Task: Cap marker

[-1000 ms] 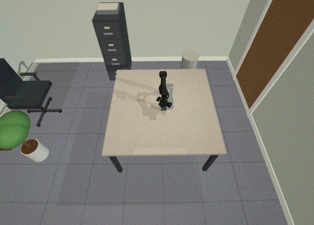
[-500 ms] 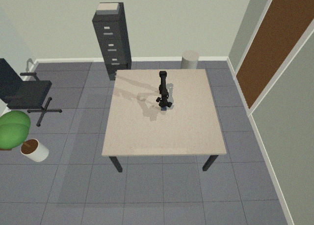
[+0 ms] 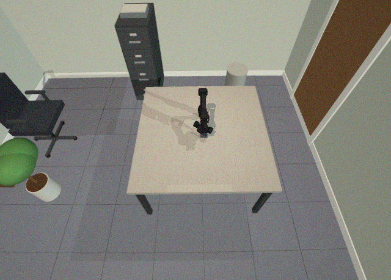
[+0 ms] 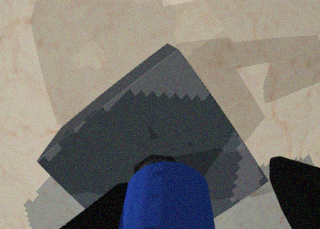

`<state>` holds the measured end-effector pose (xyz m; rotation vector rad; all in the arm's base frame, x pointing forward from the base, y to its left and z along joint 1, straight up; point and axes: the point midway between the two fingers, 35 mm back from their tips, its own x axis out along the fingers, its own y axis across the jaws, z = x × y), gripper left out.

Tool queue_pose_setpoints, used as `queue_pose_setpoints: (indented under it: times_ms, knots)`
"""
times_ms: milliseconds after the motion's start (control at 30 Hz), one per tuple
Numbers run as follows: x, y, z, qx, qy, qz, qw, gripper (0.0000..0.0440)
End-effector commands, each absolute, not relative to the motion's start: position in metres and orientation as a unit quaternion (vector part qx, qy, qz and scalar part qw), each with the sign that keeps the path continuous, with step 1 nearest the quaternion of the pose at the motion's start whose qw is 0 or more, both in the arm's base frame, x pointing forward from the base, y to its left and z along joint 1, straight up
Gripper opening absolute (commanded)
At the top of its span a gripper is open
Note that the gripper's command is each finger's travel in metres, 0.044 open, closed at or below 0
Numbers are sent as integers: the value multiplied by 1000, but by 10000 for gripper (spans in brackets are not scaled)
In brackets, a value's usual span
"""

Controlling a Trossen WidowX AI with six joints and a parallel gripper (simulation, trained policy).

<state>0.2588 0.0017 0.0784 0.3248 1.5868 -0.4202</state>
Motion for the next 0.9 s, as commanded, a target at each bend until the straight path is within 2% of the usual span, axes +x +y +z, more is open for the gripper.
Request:
queue_pose_setpoints:
  times_ms: [0, 133, 867]
  knots:
    - [251, 5, 76, 140, 712, -177, 665, 342]
    - [252, 6, 81, 138, 703, -169, 677, 439]
    - [258, 5, 141, 132, 657, -147, 728, 440]
